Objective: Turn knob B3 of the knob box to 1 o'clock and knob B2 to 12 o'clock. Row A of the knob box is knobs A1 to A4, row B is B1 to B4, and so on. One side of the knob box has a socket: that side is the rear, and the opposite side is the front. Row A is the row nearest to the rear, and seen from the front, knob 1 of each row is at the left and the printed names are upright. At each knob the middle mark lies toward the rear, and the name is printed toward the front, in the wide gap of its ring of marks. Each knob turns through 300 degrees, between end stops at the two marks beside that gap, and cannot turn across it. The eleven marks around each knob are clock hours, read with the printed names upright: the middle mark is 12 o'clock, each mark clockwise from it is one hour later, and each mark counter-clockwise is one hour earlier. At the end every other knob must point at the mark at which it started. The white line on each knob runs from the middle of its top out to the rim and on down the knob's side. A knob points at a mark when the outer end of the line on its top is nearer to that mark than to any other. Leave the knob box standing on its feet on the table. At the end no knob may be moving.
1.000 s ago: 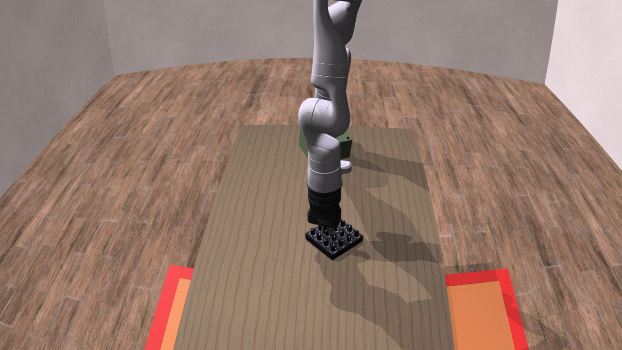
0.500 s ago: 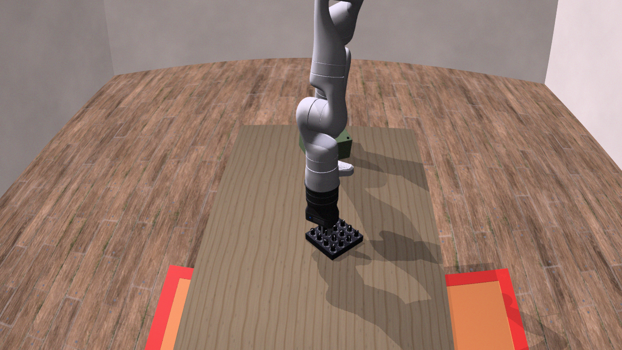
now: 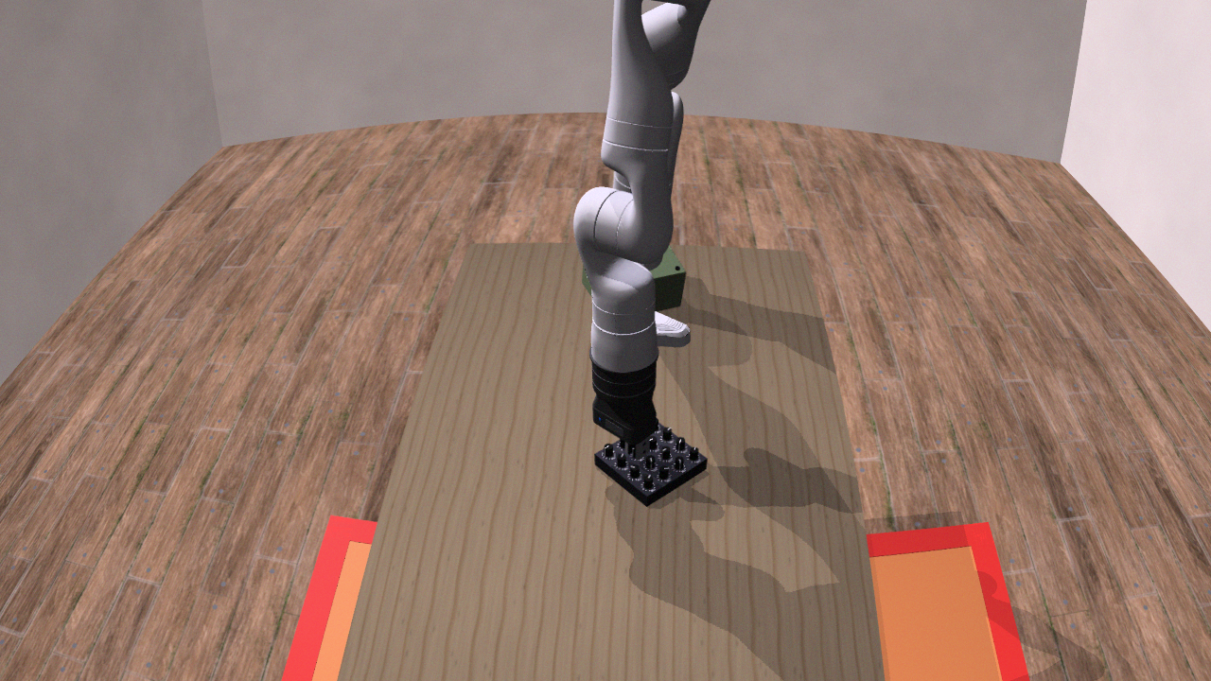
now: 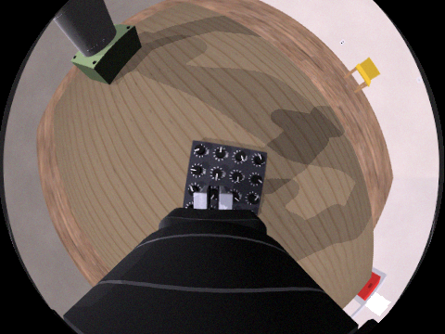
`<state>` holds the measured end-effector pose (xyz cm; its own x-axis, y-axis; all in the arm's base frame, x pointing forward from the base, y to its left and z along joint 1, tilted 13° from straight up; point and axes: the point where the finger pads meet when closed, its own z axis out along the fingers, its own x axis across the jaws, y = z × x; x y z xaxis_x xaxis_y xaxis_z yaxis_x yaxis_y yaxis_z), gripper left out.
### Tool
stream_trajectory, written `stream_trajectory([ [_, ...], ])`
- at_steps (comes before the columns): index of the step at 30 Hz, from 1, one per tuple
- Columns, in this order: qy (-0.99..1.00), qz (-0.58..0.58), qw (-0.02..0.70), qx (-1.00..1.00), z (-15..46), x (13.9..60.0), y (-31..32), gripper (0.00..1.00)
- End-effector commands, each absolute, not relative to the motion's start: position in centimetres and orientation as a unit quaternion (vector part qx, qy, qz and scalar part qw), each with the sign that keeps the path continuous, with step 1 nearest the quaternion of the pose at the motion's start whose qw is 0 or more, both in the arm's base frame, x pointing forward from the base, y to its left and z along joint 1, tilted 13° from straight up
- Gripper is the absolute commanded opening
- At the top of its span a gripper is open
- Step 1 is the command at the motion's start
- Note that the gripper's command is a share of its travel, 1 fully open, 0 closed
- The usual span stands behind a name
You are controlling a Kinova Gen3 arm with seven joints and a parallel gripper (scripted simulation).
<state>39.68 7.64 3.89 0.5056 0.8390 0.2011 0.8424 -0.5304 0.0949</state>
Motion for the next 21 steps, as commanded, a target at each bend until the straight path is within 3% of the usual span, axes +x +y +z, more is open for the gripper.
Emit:
stream_trajectory([
  [1, -0.476, -0.112, 0.008, -0.872, 3.95, 39.71, 7.67, 0.30],
  [21, -0.420, -0.111, 0.015, -0.901, 3.95, 39.71, 7.67, 0.30],
])
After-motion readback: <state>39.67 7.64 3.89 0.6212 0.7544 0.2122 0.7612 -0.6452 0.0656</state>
